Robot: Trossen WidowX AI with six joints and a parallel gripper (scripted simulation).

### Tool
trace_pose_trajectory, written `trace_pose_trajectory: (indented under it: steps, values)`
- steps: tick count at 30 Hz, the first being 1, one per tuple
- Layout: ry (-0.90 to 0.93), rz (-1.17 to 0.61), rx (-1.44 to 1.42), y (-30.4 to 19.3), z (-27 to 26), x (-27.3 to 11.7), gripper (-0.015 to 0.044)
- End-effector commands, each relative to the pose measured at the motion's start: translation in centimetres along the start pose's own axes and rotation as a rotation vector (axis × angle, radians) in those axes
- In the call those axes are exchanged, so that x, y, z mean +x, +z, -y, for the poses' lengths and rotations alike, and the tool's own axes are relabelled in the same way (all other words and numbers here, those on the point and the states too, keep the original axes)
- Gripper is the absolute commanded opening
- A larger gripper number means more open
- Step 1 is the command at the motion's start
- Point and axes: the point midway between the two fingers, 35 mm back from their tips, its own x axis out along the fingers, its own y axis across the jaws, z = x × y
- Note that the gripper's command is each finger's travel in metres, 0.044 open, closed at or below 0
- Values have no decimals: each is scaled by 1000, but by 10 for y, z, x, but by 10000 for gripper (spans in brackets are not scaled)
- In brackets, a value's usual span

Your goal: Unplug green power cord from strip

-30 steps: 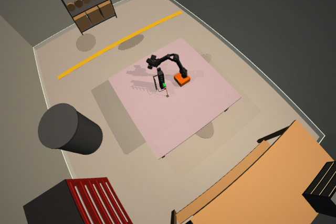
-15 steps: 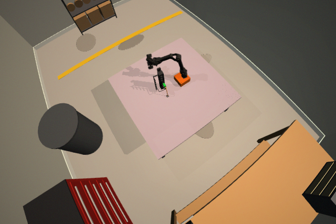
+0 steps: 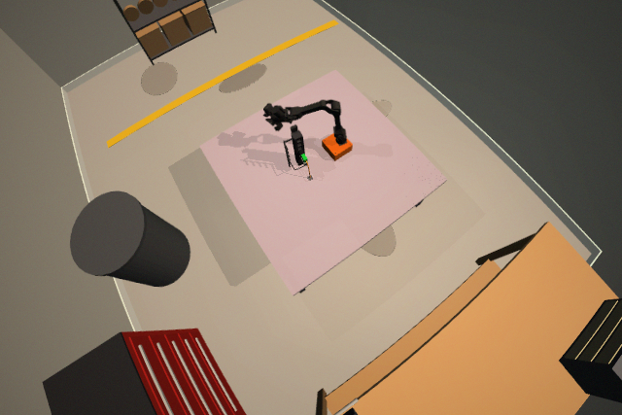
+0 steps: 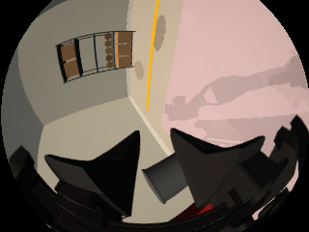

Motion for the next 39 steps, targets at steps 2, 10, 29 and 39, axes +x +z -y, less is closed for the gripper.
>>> trace_pose_trajectory:
  steps: [2, 10, 29, 39]
  values:
    - [33, -128, -148, -37, -13, -27, 160]
    - [131, -327, -379, -90, -34, -81, 160]
    - [394, -786, -979, -201, -5, -227, 160]
    - [490, -932, -1706, -209, 74, -251, 160]
